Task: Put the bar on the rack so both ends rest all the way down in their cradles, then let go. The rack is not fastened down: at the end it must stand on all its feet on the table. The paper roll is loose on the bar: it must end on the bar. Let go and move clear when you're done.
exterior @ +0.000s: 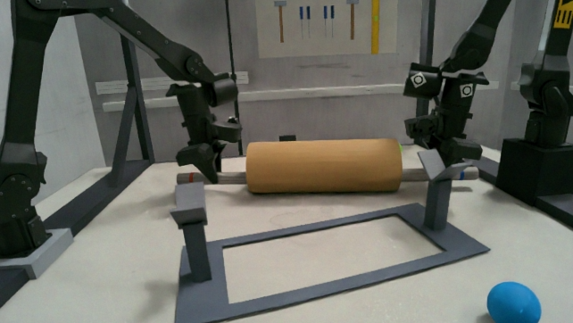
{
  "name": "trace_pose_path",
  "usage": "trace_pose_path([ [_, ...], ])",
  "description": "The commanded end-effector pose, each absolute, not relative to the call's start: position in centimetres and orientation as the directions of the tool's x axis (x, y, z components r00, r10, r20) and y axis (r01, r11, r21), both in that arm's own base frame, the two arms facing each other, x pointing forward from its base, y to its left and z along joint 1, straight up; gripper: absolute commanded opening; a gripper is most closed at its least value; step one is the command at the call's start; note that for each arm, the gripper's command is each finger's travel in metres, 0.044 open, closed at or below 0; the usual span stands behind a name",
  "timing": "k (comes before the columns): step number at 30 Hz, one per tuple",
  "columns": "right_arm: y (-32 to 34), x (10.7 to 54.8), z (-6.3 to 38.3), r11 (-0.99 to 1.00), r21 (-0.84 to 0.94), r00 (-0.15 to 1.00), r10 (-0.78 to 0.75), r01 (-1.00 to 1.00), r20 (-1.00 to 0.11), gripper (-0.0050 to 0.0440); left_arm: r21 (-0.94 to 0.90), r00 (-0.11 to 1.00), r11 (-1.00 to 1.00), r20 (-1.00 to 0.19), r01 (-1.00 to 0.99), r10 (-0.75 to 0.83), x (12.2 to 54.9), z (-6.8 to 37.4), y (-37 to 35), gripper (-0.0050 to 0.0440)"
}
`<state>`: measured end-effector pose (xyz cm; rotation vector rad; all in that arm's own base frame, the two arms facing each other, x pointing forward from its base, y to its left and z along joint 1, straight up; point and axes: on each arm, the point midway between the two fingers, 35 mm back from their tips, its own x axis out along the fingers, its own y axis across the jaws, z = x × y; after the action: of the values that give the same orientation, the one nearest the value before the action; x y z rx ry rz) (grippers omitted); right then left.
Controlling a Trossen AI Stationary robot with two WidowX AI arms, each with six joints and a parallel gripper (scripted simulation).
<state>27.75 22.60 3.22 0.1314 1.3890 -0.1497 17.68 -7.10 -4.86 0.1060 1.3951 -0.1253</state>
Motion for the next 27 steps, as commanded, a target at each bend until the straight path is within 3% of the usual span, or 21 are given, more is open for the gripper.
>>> trace_pose_path([
  [1,22.5,27.6,3.2,0.984,0.000,0.171,-0.031,0.178,-0.985,0.0050,-0.001,0.172,0.988,-0.985,0.152,-0.027,17.7,-4.9,-7.1,0.0050],
  [27,23.2,28.1,5.3,0.983,0.041,0.204,0.004,0.178,-0.979,0.0050,-0.012,0.194,0.988,-0.980,0.153,-0.041,18.4,-3.7,-7.5,0.0050],
])
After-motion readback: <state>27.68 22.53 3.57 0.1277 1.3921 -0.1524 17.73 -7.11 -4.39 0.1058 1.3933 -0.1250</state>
